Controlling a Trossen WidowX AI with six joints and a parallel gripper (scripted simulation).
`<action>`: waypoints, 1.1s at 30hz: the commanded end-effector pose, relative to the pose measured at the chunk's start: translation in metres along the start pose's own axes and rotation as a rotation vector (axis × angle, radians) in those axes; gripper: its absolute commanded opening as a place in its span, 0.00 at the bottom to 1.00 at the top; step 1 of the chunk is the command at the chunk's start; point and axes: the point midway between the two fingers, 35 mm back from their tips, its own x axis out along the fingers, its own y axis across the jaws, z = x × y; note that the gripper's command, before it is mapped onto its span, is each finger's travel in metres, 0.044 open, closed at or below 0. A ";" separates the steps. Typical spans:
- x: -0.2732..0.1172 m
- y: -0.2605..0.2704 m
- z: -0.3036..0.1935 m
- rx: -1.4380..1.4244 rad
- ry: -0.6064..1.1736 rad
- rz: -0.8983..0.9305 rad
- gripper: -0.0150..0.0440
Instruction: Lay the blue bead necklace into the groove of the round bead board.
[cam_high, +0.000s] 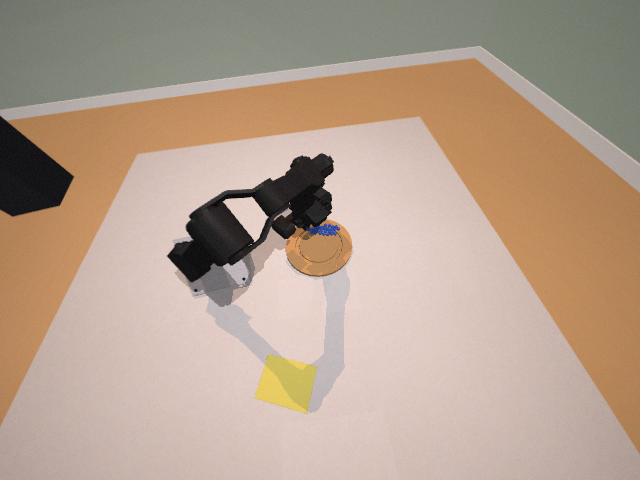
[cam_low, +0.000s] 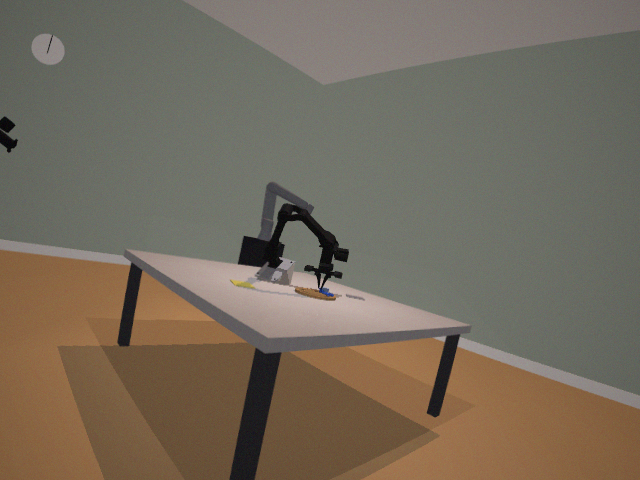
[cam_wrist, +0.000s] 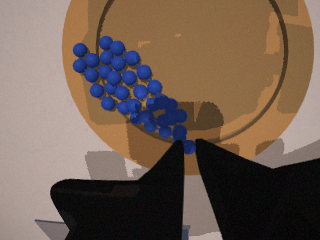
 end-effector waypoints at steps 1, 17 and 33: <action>0.007 -0.002 -0.001 -0.005 0.004 -0.006 0.25; 0.013 -0.002 -0.001 -0.005 0.003 -0.006 0.25; 0.003 -0.002 -0.002 -0.004 0.005 -0.003 0.97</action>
